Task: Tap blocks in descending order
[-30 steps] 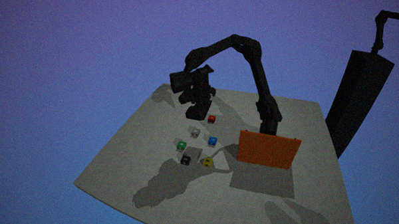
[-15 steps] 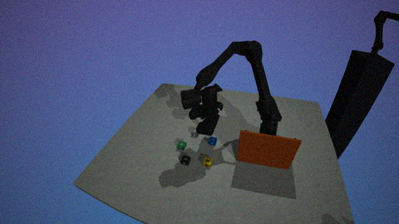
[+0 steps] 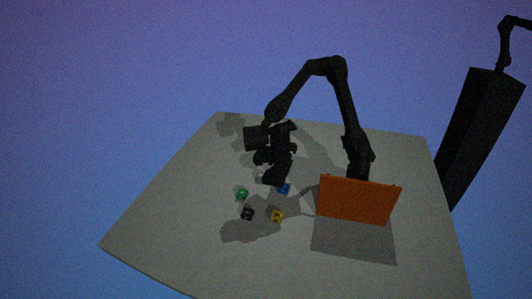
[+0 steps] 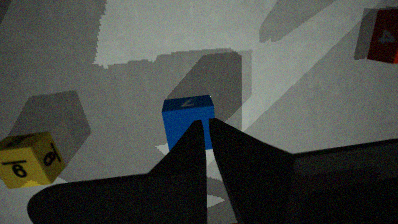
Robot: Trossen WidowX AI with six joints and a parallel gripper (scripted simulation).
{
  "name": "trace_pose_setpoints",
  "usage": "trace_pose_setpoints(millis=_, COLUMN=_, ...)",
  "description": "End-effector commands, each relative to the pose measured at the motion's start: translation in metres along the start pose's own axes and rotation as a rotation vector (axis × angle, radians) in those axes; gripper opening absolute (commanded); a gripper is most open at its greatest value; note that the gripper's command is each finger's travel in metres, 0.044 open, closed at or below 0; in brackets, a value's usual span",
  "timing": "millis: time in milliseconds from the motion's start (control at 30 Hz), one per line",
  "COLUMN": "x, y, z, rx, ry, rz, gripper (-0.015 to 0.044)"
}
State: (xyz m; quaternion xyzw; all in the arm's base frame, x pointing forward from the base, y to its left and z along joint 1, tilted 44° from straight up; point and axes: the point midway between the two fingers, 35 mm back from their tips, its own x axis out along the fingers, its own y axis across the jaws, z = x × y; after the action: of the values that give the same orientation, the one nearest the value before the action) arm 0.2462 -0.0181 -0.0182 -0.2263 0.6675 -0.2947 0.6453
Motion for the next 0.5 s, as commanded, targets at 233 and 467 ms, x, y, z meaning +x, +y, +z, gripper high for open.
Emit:
trace_pose_setpoints(millis=233, x=0.016, y=-0.001, z=-0.001, rx=-0.005, ry=-0.001, rz=-0.004, gripper=0.002)
trace_pose_setpoints(millis=467, x=-0.005, y=0.0, z=0.0, rx=-0.004, ry=-0.001, rz=-0.002, gripper=0.002)
